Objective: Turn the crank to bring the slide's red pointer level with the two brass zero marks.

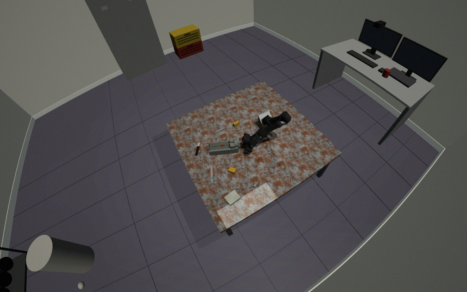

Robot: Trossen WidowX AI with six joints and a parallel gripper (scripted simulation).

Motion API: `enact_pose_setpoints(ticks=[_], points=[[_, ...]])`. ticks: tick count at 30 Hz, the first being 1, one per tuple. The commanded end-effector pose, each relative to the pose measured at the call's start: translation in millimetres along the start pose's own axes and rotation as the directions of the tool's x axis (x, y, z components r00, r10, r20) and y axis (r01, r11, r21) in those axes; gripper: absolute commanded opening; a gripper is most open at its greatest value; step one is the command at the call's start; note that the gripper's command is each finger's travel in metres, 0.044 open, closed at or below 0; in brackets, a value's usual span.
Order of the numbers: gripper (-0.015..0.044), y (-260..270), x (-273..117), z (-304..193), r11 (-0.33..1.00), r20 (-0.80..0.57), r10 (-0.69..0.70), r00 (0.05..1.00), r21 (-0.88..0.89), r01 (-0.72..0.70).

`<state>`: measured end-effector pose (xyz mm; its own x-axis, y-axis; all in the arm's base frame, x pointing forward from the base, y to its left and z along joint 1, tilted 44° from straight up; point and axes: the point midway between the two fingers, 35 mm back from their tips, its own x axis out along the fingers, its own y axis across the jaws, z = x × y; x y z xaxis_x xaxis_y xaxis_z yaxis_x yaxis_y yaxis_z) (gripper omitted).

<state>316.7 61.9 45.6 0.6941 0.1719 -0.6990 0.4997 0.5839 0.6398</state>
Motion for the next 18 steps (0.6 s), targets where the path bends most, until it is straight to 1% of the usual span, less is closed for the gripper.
enact_pose_setpoints(ticks=[1,18], points=[[0.0000,1.1,-0.4,0.4,1.000,0.001,0.004,1.000,0.005,-0.004],[0.0000,0.1,0.0,0.0,1.000,0.000,0.000,1.000,0.000,0.000]])
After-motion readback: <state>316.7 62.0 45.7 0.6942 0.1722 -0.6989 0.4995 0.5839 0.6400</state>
